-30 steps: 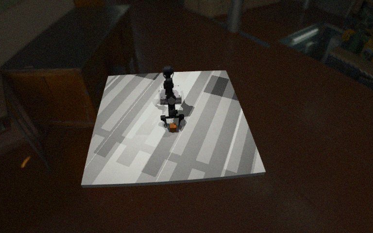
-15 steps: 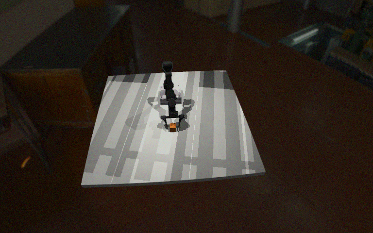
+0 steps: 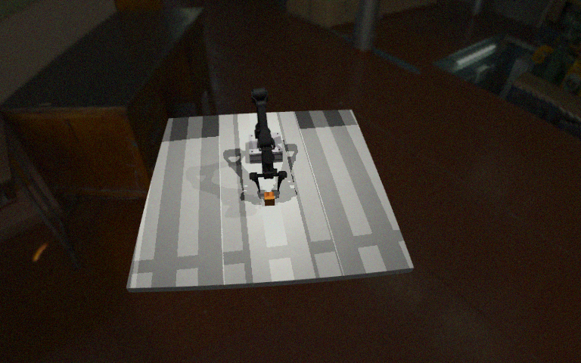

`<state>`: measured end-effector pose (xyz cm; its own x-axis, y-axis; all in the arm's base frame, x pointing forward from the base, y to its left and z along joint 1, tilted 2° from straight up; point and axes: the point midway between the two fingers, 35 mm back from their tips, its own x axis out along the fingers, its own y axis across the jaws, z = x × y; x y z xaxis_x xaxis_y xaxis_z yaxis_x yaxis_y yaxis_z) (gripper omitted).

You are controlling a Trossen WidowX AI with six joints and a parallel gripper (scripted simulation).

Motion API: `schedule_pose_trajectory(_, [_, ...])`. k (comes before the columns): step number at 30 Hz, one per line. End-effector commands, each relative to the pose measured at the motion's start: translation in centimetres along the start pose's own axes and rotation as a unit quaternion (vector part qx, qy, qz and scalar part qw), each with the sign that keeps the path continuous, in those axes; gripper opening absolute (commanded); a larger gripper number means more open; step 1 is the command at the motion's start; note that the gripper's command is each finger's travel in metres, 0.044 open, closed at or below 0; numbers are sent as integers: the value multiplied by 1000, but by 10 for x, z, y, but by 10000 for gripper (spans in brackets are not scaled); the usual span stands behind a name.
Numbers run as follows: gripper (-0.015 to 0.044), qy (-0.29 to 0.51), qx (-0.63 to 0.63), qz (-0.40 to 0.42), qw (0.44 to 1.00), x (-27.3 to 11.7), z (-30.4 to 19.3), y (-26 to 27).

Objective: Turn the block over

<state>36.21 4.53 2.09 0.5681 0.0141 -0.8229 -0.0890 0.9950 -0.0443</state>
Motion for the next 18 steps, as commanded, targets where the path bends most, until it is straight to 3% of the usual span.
schedule_pose_trajectory(1, [440,30,6,3,1000,-29,9,0])
schedule_pose_trajectory(8, [440,40,6,3,999,-28,12,0])
schedule_pose_trajectory(18, [440,195,5,4,981,-23,40,0])
